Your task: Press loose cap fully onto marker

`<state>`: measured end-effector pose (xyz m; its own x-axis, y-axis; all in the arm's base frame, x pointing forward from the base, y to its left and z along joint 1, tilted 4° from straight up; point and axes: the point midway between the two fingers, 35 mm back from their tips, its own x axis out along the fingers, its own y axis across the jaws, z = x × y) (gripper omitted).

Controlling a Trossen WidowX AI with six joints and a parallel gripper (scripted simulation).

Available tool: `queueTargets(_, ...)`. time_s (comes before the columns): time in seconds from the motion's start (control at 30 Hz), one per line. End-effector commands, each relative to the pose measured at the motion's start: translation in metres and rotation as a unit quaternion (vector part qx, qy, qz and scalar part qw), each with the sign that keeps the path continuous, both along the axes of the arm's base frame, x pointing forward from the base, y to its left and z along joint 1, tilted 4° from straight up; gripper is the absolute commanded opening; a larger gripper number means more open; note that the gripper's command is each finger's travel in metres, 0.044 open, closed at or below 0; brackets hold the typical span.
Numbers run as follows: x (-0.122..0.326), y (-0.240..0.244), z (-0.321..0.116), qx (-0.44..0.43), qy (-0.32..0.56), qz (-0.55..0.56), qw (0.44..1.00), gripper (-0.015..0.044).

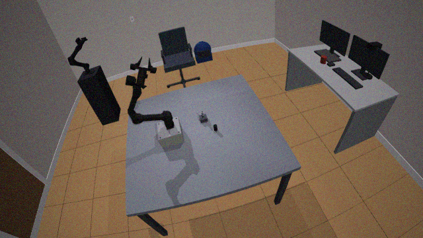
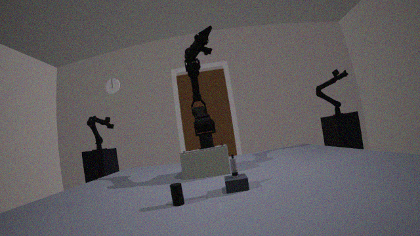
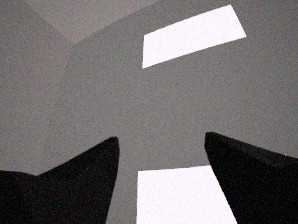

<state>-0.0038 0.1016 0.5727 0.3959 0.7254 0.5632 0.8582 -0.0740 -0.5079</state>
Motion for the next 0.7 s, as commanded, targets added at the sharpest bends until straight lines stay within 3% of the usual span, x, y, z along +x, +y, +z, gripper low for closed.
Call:
queueTargets(0.0,0.063,0.0,-0.004,0.051,0.142,0.018,0.988,0.0248)
queueTargets(0.3,0.206,-0.011,-0.049,0.185,0.438,0.011,0.879,0.0248)
queueTargets(0.67,0.346,-0.046,-0.171,0.371,0.687,-0.074,0.621,0.0248)
